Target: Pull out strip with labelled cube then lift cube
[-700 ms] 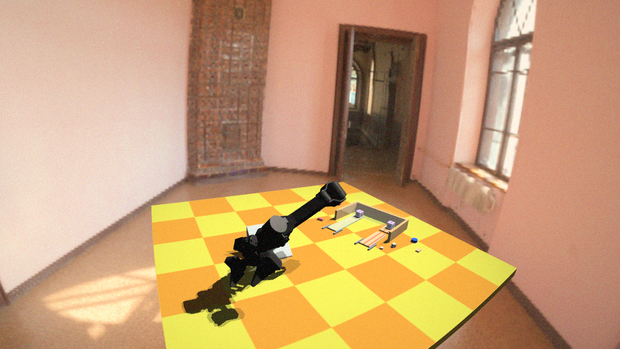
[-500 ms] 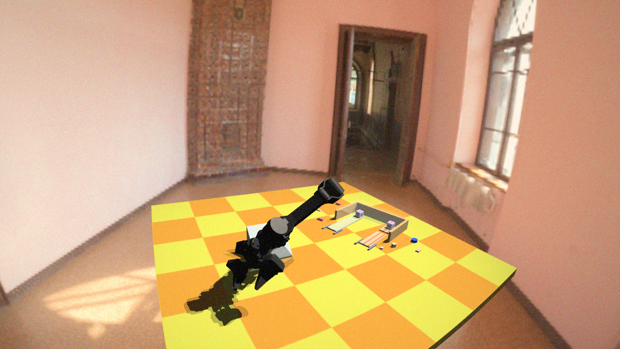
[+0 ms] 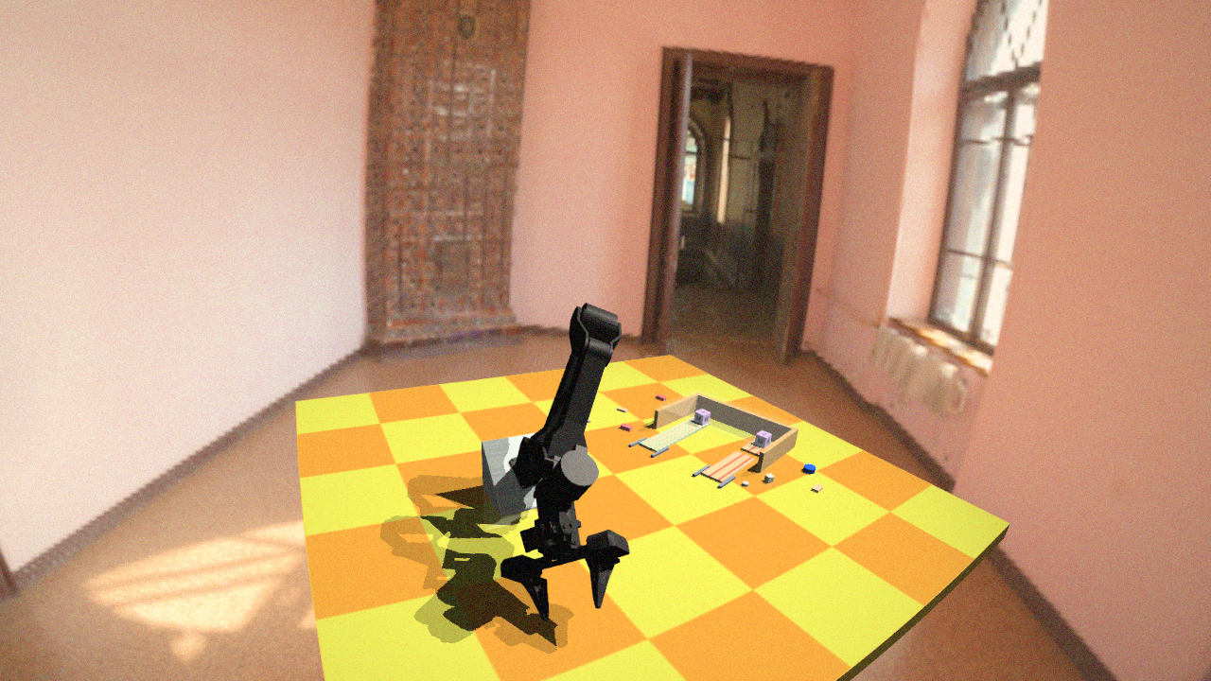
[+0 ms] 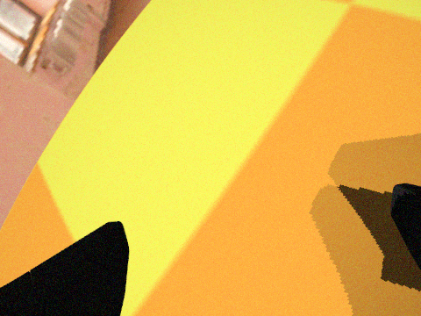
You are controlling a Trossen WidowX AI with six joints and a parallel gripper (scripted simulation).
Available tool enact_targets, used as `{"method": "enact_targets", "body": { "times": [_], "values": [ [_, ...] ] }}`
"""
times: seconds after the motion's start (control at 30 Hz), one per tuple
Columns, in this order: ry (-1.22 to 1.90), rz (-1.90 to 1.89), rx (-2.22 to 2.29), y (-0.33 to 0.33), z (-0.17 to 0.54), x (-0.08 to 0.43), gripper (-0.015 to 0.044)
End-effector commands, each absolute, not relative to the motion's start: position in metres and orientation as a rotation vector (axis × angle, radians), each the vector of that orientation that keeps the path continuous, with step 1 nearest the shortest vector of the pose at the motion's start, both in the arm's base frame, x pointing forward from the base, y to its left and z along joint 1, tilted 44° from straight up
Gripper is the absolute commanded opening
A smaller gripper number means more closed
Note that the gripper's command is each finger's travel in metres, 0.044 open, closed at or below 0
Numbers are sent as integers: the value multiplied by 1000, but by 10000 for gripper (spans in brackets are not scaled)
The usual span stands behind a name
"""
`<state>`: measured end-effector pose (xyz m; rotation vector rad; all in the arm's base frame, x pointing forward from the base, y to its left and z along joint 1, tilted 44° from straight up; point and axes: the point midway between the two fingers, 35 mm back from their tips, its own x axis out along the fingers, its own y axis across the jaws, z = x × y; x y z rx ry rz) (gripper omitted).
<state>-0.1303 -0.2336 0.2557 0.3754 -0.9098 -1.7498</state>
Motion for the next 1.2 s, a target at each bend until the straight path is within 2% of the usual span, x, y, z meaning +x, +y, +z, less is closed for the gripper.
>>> {"method": "enact_targets", "body": {
  "times": [0.0, 0.27, 0.33, 0.63, 0.93, 1.17],
  "values": [
    [-835, -1672, 400, -256, 266, -102, 400],
    [-655, -1465, 470, -293, 278, -17, 400],
    [-664, -1392, 398, -289, 305, 1, 400],
    [-440, -1286, 459, -300, 280, 81, 400],
    [-160, -1096, 475, -270, 245, 189, 400],
    [122, -933, 365, -220, 209, 258, 400]
  ]
}}
